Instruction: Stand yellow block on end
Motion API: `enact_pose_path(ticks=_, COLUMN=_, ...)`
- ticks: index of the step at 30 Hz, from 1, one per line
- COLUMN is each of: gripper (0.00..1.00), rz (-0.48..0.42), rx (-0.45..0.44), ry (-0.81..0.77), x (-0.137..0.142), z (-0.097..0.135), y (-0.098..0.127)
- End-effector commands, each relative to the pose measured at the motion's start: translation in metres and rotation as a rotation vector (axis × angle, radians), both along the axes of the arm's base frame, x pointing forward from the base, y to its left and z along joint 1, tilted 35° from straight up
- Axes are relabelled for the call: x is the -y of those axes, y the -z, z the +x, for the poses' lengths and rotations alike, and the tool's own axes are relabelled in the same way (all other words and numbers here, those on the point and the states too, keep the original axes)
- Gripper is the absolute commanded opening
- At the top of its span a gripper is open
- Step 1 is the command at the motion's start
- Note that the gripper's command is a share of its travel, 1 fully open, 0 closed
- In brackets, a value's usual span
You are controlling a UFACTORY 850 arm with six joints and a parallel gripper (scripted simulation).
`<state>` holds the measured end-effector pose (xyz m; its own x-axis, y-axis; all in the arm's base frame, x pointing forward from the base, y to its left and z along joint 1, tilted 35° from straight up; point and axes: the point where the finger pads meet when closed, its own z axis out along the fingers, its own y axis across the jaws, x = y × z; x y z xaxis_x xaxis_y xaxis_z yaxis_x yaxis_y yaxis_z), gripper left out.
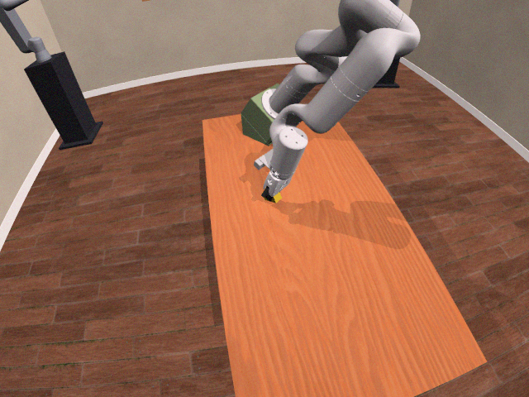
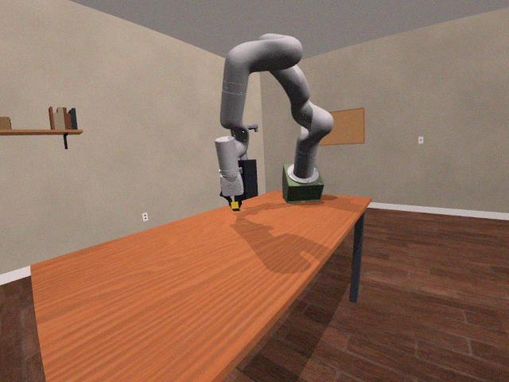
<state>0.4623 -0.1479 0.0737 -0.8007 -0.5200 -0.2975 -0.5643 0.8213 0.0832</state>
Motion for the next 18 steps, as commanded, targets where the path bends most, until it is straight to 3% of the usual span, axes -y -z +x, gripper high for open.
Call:
enact_pose_path(ticks=1, gripper=0.34, rz=0.009, rx=0.054, ry=0.006, x=0.002, z=0.0012, y=-0.0005)
enact_pose_path(ticks=18, gripper=0.34, rz=0.009, rx=0.083, ry=0.012, x=0.0067, z=0.0005, y=-0.0003)
